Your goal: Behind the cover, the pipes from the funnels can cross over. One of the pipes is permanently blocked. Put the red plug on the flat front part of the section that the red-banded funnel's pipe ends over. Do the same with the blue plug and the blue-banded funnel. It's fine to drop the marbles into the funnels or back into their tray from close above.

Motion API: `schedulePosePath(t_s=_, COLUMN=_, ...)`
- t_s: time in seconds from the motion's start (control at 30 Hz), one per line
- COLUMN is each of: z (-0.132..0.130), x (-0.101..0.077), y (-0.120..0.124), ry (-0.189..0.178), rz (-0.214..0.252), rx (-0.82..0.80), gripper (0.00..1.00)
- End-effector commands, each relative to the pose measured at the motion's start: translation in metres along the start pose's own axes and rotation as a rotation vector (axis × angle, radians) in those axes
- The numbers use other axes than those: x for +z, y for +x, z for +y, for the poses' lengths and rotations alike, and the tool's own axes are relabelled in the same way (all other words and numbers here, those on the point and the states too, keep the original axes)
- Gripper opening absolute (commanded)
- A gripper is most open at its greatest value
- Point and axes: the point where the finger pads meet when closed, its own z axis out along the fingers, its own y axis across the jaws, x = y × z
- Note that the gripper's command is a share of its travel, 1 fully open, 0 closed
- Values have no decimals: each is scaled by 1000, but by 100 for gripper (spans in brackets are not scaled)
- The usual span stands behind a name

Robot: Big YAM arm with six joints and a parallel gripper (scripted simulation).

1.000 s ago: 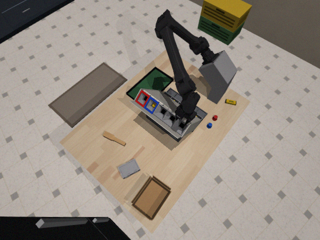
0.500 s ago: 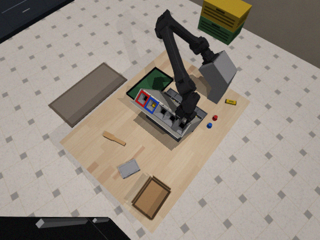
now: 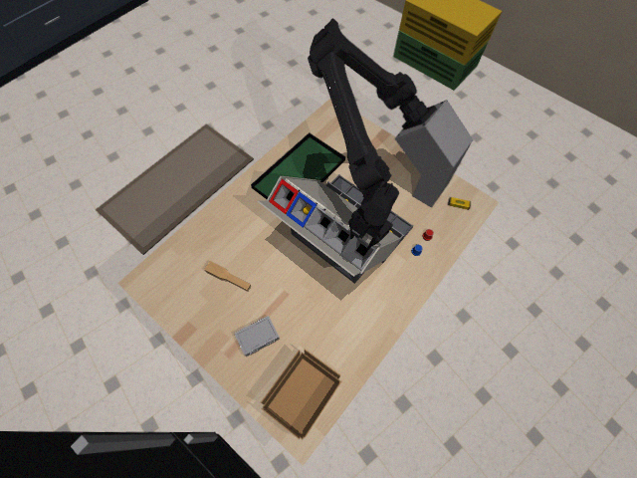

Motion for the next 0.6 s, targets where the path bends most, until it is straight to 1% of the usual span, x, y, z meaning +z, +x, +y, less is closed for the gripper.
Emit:
schedulePosePath(t_s=0.0, z=0, x=-17, y=-16, ry=-6, rz=-26, rx=27, gripper=59)
schedulePosePath(t_s=0.27, z=-1, x=-31, y=-23, ry=-6, rz=-26, rx=27, gripper=59)
schedulePosePath(t_s=0.57, z=-1, x=-31, y=-23, ry=-6, rz=-24, rx=29, gripper=59)
